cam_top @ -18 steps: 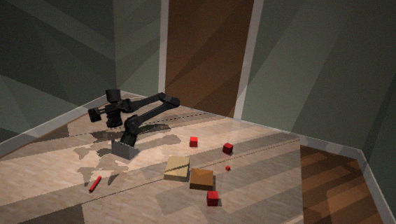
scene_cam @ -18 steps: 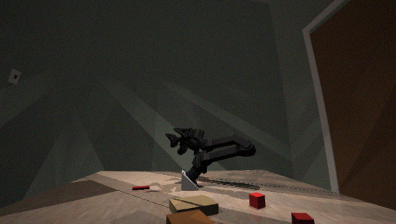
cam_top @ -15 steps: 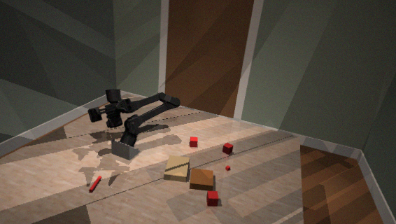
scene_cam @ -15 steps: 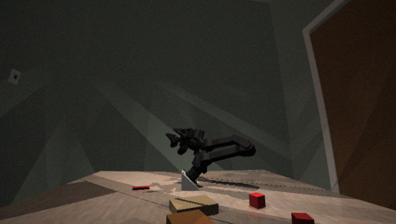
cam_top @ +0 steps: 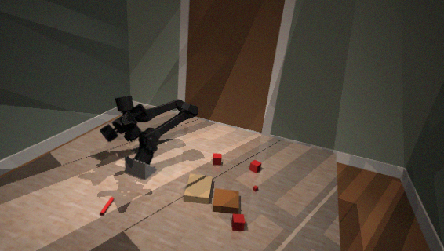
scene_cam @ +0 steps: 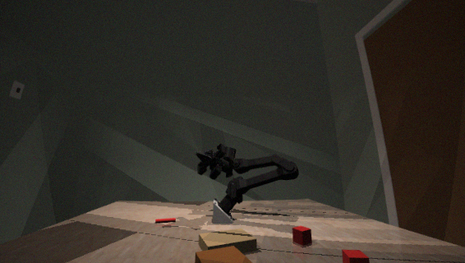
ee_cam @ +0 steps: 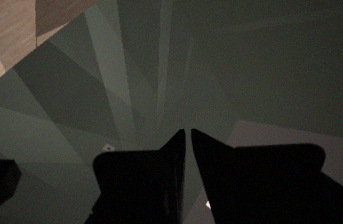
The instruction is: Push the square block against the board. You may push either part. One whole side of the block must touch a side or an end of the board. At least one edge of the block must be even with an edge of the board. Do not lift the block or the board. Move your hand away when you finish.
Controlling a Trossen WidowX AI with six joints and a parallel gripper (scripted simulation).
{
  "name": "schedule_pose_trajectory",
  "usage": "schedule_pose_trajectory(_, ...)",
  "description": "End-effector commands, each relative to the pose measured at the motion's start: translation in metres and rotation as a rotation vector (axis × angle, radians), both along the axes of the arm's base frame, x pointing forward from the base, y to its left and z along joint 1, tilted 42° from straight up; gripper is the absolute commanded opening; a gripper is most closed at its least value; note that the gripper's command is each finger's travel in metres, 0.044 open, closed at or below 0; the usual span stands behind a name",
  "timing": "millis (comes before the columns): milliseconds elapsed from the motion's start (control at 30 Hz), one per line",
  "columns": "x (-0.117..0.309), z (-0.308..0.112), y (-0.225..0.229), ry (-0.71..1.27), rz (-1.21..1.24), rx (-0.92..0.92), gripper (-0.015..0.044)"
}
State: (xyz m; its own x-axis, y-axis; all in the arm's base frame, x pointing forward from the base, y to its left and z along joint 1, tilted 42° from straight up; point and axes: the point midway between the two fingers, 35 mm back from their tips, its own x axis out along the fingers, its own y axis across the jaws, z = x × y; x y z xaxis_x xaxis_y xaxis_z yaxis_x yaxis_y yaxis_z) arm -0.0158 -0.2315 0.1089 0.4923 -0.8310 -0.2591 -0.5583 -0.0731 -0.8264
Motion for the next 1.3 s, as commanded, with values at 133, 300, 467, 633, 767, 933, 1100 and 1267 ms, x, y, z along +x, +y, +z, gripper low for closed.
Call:
schedule_pose_trajectory(133,0.014,0.0,-0.01,-0.181,0.015,0.175,0.0)
schedule_pose_trajectory(300,0.024,-0.002,-0.018,-0.293,0.018,0.307,0.0)
schedule_pose_trajectory(467,0.035,-0.004,-0.025,-0.396,0.015,0.444,0.0)
schedule_pose_trajectory(633,0.046,-0.007,-0.032,-0.488,0.004,0.588,0.0)
schedule_pose_trajectory(767,0.057,-0.01,-0.037,-0.553,-0.011,0.706,0.0)
schedule_pose_trajectory(933,0.071,-0.013,-0.041,-0.63,-0.033,0.859,0.0)
schedule_pose_trajectory(1100,0.086,-0.017,-0.044,-0.694,-0.067,1.013,0.0)
schedule_pose_trajectory(1267,0.091,-0.022,-0.047,-0.712,-0.12,1.088,0.0)
